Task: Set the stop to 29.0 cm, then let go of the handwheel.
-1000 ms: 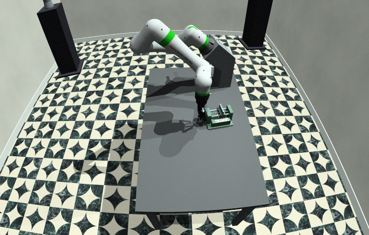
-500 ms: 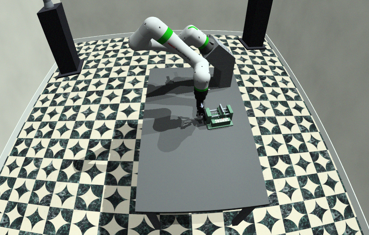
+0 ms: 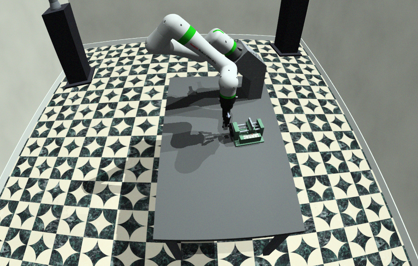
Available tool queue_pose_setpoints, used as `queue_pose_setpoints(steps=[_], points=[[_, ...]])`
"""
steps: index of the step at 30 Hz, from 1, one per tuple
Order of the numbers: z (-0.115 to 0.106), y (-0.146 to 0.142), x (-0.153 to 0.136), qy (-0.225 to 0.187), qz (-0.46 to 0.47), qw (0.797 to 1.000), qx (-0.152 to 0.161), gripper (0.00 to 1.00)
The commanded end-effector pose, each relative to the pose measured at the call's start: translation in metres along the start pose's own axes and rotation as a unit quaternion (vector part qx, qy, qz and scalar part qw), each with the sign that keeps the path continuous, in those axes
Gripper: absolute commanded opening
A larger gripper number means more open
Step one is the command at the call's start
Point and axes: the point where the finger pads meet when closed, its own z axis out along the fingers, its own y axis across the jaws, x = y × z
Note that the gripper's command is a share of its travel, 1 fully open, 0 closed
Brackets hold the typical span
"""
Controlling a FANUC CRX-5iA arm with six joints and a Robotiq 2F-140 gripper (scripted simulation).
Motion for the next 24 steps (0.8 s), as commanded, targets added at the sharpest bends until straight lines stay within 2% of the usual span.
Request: queue_pose_setpoints(steps=[1,16,24], points=[[-0.004,-0.001,0.0,0.0,0.0,1.0,0.0,0.04],[-0.025,-0.018,0.0,0.0,0.0,1.0,0.0,0.04],[-0.028,-0.032,0.0,0.0,0.0,1.0,0.0,0.04]])
